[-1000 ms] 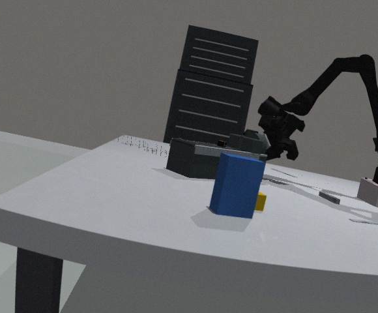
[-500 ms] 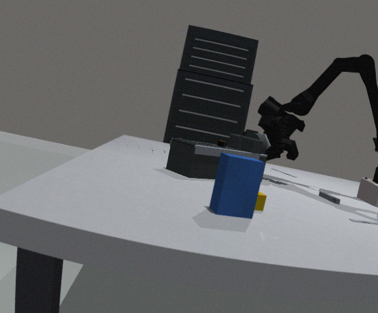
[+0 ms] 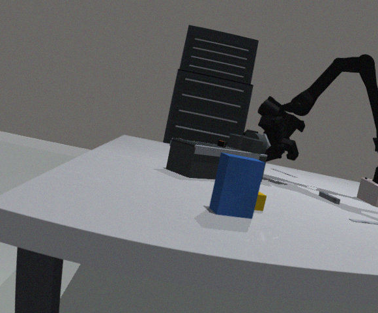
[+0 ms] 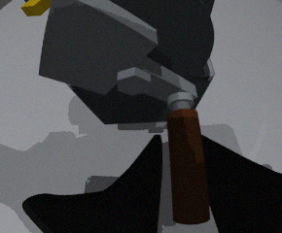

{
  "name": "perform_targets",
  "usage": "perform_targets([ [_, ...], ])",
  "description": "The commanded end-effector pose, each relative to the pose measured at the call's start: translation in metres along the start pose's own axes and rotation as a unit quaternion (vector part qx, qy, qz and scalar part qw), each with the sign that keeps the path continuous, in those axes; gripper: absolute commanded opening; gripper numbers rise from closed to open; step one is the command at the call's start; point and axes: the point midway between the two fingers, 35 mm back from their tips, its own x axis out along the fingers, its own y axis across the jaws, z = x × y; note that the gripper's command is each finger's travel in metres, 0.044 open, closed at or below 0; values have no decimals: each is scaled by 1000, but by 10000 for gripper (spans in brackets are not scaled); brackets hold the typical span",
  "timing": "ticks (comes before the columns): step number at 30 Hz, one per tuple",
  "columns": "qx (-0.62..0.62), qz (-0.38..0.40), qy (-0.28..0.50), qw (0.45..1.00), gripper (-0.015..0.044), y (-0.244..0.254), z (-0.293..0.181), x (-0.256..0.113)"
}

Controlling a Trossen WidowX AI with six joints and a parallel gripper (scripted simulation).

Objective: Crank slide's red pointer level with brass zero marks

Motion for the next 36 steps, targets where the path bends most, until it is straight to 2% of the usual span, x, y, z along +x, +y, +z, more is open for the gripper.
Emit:
perform_targets([
  [1,0,0,0,1000,210,0,0,0],
  [10,0,0,0,1000,440,0,0,0],
  [19,0,0,0,1000,440,-1,33,-32],
  [24,0,0,0,1000,440,-2,40,-39],
  [36,6,3,3,1000,440,-1,106,-105],
])
